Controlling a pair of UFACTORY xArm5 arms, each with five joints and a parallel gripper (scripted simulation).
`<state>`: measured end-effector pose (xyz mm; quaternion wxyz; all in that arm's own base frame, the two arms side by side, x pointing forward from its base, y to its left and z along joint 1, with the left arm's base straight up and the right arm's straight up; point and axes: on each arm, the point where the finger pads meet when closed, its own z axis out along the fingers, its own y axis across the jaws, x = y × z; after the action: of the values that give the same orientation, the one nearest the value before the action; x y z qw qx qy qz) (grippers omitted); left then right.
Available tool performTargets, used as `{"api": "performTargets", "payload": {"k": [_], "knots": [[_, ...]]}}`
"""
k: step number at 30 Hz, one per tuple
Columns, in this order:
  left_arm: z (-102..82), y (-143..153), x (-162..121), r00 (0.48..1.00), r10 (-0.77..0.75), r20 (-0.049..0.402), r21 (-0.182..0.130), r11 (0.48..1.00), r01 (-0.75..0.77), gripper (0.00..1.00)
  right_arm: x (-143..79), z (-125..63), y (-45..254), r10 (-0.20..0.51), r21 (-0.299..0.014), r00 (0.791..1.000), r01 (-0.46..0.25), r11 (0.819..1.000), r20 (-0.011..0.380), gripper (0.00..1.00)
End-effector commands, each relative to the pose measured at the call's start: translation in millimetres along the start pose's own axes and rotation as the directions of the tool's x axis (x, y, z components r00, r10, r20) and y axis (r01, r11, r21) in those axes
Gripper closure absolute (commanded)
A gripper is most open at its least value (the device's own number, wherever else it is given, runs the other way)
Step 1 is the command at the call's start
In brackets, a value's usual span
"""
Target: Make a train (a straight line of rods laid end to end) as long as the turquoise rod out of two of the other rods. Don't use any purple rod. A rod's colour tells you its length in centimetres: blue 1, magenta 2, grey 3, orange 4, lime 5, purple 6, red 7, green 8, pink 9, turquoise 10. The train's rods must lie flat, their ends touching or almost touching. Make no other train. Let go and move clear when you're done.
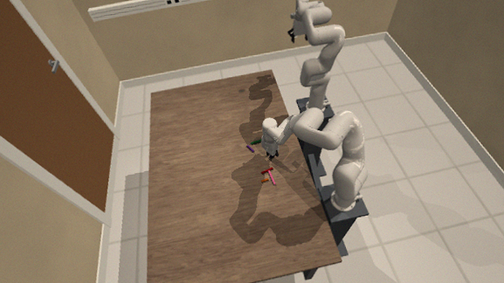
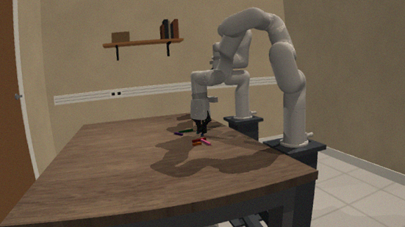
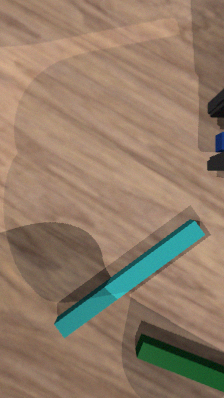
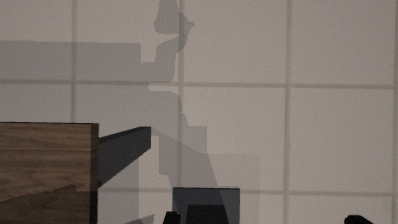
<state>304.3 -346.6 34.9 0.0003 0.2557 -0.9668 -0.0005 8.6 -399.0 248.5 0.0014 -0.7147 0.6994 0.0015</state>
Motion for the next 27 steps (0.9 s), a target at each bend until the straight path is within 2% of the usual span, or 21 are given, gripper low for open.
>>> {"api": "performTargets", "payload": {"k": [1, 14, 24, 25, 27], "knots": [[-6.9, -2, 0, 1.000, 0.000, 0.001, 0.005, 1.000, 0.000, 0.74, 1, -1.5, 0, 0.000, 0.000, 1.000, 0.000, 1.000, -0.004, 0.00], [-71.1, -2, 0, 1.000, 0.000, 0.001, 0.006, 1.000, 0.000, 0.74, 1, -1.5, 0, 0.000, 0.000, 1.000, 0.000, 1.000, -0.004, 0.00], [-81.9, -2, 0, 1.000, 0.000, 0.001, 0.006, 1.000, 0.000, 0.74, 1, -1.5, 0, 0.000, 0.000, 1.000, 0.000, 1.000, -0.004, 0.00], [-81.9, -2, 0, 1.000, 0.000, 0.001, 0.006, 1.000, 0.000, 0.00, 1, -1.5, 0, 0.000, 0.000, 1.000, 0.000, 1.000, -0.004, 0.00], [-81.9, -2, 0, 1.000, 0.000, 0.001, 0.006, 1.000, 0.000, 0.00, 1, -1.5, 0, 0.000, 0.000, 1.000, 0.000, 1.000, -0.004, 0.00]]}}
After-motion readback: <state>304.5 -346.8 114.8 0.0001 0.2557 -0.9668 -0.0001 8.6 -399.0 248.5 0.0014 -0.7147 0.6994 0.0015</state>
